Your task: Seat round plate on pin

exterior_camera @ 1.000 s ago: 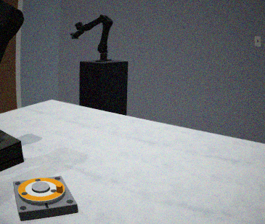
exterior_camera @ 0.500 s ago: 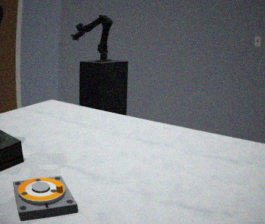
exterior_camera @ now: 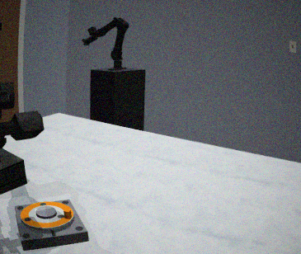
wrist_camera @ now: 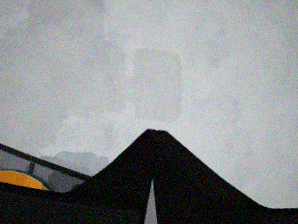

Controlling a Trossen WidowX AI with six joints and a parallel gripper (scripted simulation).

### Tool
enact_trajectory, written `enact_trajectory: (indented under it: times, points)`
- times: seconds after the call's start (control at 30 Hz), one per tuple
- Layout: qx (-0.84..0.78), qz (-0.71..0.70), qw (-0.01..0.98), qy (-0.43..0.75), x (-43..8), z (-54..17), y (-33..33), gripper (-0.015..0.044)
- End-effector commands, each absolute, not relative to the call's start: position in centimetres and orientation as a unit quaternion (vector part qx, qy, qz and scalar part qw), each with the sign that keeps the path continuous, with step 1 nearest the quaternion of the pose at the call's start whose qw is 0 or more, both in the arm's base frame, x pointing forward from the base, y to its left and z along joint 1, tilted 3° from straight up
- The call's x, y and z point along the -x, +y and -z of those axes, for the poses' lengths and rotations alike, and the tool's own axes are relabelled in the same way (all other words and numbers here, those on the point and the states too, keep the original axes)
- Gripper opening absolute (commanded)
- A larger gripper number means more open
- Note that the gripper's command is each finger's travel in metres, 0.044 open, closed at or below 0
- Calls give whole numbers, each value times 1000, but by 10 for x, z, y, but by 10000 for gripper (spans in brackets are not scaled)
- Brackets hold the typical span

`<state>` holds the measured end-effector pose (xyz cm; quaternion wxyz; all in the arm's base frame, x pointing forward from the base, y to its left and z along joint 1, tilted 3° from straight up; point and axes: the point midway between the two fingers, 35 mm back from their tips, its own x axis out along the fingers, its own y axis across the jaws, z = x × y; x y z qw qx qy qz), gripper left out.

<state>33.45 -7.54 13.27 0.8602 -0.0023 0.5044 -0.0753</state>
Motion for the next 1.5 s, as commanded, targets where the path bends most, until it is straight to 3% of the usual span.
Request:
enact_trajectory:
  times: [0.0, 0.33, 0.87, 1.47]
  points:
    - [14, 21, 820, 571, -331, -109, -15, 0]
    - [81, -53, 720, 687, -290, -73, 87, 0]
    - [83, -54, 718, 689, -293, -25, 85, 0]
    - [83, -54, 718, 688, -307, -25, 73, 0]
